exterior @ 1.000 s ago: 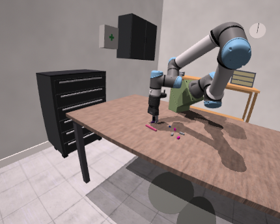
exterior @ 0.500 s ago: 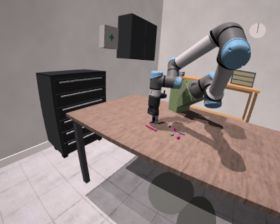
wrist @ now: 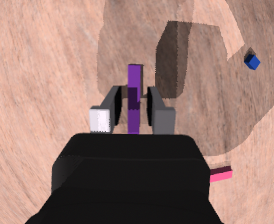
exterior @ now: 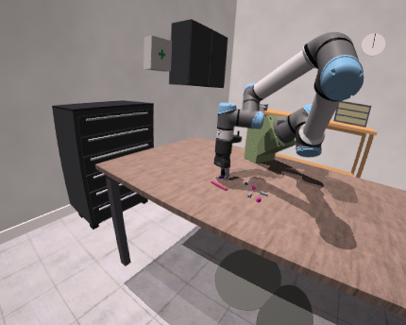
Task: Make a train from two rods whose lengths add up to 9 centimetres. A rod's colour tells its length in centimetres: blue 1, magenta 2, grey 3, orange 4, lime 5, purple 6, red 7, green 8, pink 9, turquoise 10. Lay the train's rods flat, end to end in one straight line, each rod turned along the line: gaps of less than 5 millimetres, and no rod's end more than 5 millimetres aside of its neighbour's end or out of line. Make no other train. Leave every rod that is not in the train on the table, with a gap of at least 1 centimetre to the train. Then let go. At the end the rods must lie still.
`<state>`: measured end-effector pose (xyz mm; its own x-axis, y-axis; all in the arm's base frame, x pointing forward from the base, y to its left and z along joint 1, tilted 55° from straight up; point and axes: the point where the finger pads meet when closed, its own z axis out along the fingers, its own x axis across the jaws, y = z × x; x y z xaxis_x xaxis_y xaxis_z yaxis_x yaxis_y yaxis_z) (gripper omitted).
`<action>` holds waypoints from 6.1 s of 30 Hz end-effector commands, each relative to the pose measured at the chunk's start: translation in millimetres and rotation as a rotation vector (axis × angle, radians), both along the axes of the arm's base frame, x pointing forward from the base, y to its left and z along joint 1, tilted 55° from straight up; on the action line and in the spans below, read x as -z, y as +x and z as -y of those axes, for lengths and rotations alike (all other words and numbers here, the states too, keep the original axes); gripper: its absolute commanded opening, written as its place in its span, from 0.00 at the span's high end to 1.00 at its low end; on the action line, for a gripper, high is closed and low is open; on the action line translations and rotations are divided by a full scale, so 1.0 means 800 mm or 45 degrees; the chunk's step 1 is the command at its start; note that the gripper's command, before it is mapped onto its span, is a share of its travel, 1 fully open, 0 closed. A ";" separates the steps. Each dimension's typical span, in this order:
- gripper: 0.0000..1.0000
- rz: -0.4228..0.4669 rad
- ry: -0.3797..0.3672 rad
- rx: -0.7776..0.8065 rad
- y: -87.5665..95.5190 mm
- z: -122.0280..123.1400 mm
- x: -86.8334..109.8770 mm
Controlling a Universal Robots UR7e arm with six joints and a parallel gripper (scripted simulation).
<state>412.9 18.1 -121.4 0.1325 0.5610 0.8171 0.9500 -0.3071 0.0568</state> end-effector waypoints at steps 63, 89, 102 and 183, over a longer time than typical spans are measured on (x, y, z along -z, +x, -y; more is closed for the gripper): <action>0.76 0.001 -0.001 0.001 -0.016 0.044 -0.033; 0.76 0.001 -0.001 0.001 -0.035 0.097 -0.072; 0.76 -0.051 0.017 0.040 -0.034 0.090 -0.086; 0.76 -1.231 0.453 0.921 -0.051 -0.114 -0.327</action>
<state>371.1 107.6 141.5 0.9447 -0.1204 0.3052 0.1653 -0.6287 -0.7599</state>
